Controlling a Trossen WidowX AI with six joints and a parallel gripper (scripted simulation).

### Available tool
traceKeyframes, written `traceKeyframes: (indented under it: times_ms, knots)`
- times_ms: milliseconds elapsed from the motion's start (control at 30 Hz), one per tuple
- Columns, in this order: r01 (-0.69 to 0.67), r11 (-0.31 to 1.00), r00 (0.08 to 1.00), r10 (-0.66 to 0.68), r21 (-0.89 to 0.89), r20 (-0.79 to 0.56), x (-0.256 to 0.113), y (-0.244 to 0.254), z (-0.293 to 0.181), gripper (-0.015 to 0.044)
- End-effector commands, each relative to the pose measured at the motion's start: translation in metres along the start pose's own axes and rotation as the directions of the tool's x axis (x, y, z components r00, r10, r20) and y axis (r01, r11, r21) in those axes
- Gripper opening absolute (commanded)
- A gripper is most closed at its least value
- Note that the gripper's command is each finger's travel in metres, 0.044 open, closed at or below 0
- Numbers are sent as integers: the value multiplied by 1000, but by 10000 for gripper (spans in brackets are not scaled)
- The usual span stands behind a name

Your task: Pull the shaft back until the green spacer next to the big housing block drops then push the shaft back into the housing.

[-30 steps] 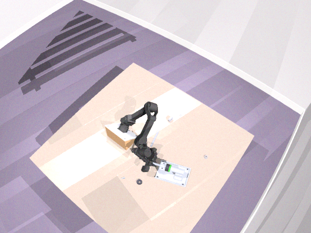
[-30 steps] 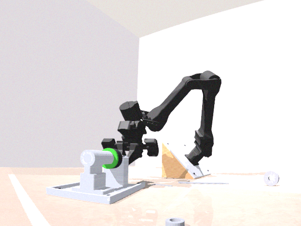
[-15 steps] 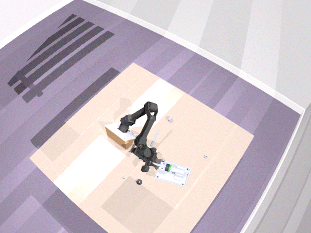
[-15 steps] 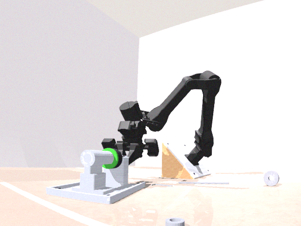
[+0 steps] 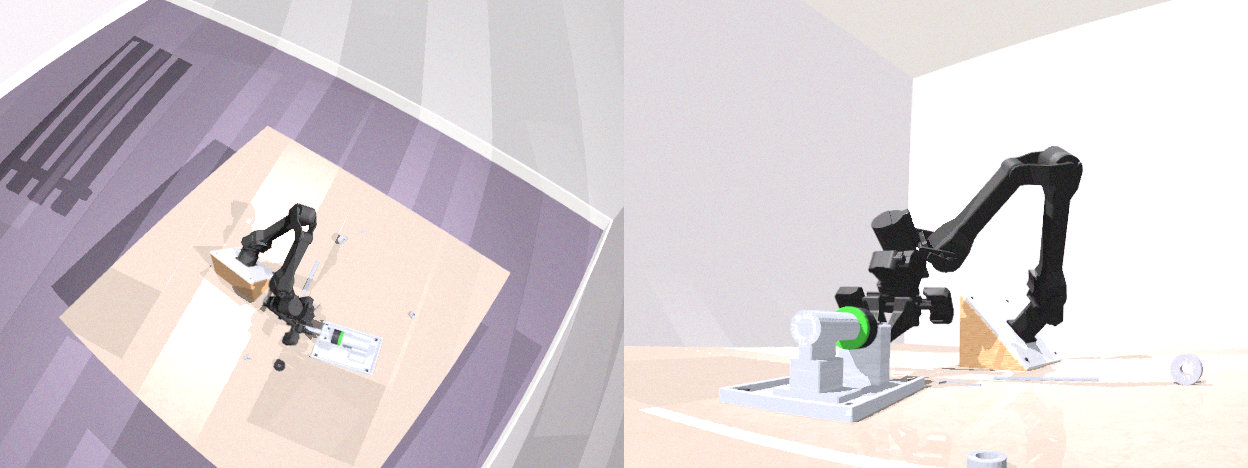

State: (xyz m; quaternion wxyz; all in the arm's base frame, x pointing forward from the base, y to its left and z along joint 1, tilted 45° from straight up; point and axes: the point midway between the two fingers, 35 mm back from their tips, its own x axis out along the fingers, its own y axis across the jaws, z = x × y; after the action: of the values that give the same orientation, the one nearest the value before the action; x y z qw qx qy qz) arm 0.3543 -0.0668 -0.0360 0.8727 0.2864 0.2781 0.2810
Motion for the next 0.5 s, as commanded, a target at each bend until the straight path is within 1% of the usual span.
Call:
traceKeyframes:
  times_ms: [0,467]
  knots:
    - [-2,1000,1000,2,-4,0,-1,1,0,0]
    - [-1,1000,1000,1,-4,0,-2,1,-2,0]
